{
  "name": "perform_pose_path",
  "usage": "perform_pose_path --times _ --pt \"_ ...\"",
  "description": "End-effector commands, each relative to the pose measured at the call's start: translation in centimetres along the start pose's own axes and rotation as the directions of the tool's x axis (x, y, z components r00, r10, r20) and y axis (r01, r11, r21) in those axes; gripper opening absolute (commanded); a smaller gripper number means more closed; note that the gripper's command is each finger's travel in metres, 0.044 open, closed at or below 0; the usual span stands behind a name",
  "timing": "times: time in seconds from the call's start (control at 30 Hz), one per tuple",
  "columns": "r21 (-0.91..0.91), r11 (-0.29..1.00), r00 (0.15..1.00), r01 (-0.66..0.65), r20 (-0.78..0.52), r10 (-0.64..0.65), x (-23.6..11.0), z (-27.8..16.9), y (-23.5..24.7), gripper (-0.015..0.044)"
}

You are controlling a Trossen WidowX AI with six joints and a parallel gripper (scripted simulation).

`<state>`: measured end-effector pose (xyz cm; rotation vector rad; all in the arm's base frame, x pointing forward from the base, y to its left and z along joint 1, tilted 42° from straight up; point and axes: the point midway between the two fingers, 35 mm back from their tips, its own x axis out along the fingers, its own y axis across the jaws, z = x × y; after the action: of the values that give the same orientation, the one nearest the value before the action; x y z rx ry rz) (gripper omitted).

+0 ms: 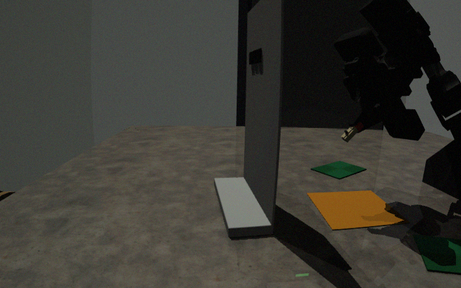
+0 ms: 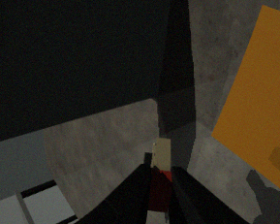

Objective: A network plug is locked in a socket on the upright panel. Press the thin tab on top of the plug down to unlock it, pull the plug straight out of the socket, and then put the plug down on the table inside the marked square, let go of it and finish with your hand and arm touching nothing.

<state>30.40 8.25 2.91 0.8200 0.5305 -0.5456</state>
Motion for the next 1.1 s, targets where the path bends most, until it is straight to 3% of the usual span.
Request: perform_pose_path --times 0.0,0.3,1.07 --pt "0.001 0.998 0.997 0.068 0.035 -0.068 0.5 -0.2 -1.0 0.0000" --pt "0.003 0.979 0.970 0.206 0.135 -0.204 1.2 0.0 -3.4 0.0000" --pt "0.004 0.978 0.969 0.210 0.135 -0.209 3.1 0.1 -5.2 0.0000"
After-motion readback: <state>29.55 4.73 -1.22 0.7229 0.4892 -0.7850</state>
